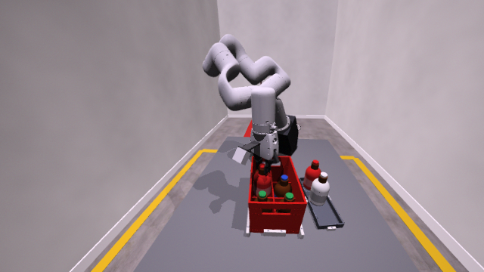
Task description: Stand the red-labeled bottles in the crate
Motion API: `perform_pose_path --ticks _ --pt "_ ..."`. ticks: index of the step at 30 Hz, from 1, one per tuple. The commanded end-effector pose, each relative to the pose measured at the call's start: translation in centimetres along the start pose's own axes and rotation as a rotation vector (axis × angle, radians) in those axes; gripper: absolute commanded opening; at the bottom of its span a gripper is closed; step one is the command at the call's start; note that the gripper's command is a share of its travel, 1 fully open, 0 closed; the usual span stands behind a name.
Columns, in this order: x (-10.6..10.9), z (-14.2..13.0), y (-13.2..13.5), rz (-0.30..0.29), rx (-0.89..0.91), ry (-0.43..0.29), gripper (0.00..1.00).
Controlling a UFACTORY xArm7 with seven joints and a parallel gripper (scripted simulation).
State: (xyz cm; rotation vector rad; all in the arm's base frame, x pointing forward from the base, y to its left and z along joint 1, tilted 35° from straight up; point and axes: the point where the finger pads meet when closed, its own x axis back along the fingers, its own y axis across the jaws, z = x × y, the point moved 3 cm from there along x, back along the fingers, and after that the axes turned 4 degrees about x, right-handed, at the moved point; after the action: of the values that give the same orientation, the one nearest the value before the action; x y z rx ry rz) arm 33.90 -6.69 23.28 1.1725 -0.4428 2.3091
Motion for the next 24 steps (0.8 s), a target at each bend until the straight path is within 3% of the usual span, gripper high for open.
perform_pose_path --ticks 1,24 --pt "0.1 0.1 -0.1 0.001 0.0 0.002 0.0" --pt "-1.4 0.1 -0.1 0.001 0.0 0.002 0.0"
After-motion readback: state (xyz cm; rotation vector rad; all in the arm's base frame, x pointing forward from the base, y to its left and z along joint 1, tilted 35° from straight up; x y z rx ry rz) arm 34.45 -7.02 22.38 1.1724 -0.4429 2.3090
